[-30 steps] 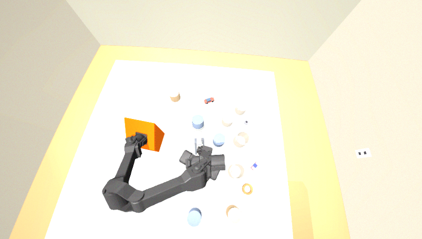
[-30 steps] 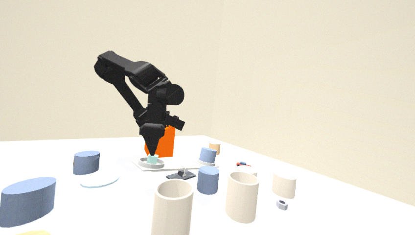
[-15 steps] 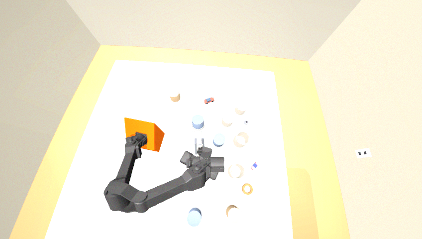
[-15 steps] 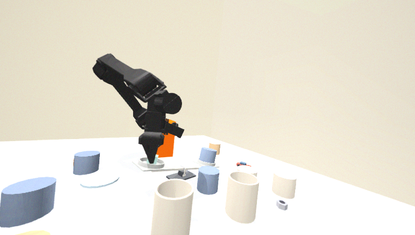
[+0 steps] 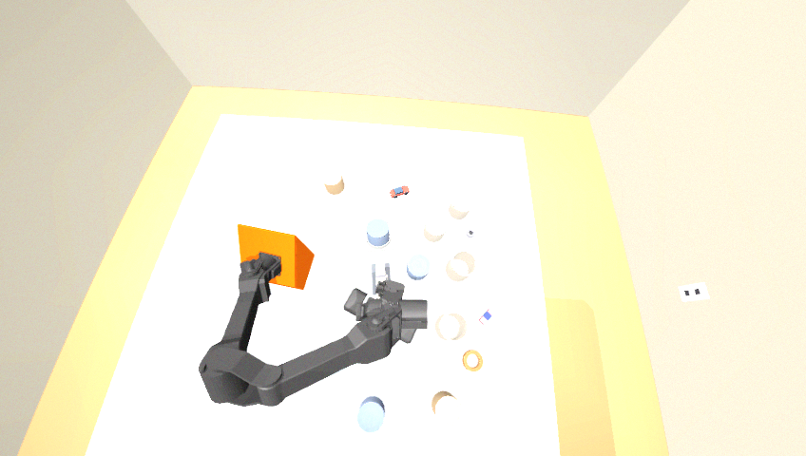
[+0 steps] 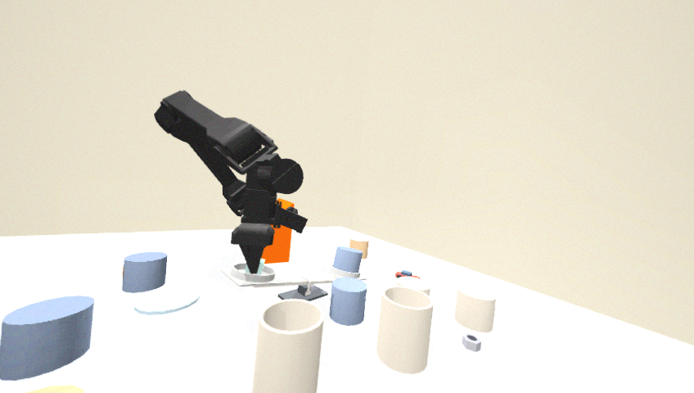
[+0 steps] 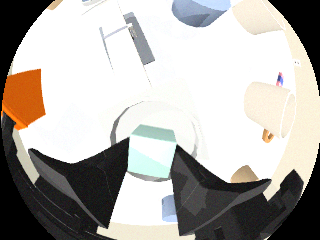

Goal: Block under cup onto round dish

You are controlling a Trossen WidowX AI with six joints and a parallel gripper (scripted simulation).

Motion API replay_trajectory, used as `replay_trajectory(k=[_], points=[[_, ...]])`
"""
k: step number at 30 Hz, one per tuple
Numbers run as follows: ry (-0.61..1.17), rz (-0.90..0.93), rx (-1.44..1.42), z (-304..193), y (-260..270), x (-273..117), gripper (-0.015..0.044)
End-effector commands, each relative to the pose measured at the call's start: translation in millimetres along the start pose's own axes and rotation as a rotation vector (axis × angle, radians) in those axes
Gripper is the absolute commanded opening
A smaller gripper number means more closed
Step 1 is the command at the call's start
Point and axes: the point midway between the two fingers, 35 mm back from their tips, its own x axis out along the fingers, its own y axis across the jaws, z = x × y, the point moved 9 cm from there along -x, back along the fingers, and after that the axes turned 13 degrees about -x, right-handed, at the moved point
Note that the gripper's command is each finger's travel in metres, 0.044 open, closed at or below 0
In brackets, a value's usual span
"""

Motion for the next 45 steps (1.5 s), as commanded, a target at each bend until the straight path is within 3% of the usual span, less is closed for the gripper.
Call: replay_trajectory(k=[1,4,21,37,45], points=[[0.004,0.000,-0.005,-0.2,0.0,-0.2,0.0062],[0.002,0.000,-0.005,0.4,-1.8,-12.8,0.0000],[0.000,0.002,-0.006,0.3,-0.2,-94.1,0.0000],[-0.018,0.001,-0.006,-112.6,53.4,-18.4,0.0000],[0.013,0.002,-0.007,-141.3,87.8,5.2,0.0000]])
